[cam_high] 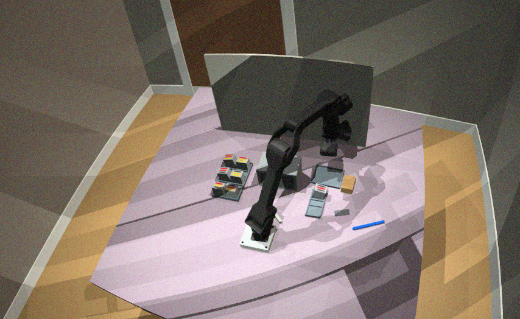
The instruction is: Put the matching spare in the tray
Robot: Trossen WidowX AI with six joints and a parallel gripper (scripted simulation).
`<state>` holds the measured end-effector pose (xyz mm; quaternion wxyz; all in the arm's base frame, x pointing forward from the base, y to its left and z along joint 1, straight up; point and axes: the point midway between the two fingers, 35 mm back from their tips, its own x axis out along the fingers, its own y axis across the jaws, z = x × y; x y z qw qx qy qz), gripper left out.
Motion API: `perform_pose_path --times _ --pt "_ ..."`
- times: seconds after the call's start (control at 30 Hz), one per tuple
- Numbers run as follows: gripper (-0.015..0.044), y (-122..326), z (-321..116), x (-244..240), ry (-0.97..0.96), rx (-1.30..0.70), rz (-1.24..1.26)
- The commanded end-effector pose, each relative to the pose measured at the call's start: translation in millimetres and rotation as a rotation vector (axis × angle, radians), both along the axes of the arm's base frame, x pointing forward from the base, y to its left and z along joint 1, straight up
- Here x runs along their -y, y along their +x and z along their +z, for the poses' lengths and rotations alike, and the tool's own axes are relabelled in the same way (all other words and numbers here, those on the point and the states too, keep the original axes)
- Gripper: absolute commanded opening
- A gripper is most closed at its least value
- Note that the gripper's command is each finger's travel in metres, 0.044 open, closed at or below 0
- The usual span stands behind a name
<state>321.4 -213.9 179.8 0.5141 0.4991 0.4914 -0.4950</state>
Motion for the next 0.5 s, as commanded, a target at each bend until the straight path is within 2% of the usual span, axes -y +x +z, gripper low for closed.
perform_pose_path --times 0.0,0.47 --pt "0.0000 1.0 -3.8 0.2 0.002 0.000 -0.005" --pt "0.0000 2.9 -13.2 1.4 0.002 0.001 -0.005"
